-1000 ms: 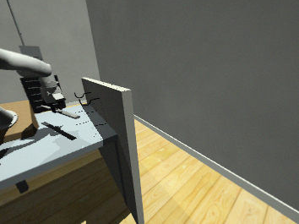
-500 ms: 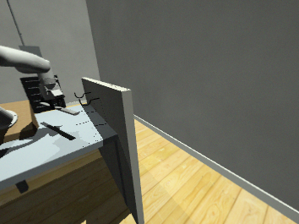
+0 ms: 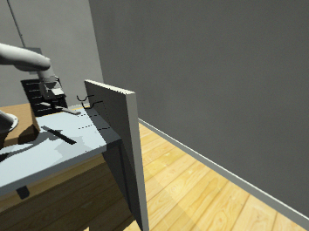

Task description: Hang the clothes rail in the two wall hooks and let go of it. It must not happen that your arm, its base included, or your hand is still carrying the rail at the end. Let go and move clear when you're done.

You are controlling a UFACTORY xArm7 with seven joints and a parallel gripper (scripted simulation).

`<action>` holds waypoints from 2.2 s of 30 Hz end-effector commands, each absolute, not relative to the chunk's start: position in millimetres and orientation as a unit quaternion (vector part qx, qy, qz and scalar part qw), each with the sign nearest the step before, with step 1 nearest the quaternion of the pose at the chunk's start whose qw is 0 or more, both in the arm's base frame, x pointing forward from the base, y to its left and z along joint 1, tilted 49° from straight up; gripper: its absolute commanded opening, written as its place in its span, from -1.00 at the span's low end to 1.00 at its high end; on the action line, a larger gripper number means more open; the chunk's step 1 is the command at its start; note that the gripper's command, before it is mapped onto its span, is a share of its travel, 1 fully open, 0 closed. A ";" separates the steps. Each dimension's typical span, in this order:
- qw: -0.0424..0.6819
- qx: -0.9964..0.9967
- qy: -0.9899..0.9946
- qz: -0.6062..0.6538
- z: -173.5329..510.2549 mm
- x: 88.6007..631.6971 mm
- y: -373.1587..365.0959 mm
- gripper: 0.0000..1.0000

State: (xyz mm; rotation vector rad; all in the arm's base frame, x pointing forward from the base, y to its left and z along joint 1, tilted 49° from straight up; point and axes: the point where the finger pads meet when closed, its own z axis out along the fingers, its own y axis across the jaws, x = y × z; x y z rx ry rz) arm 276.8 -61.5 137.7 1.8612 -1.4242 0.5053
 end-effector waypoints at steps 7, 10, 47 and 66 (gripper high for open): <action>0.362 0.724 -0.553 0.198 150.0 280.0 -47.3 -1.00; 0.362 0.724 -0.553 0.198 153.3 280.6 -43.6 -1.00; 0.362 0.724 -0.553 0.197 188.5 286.7 -3.9 -1.00; 0.362 0.724 -0.553 0.197 196.9 288.2 5.7 -1.00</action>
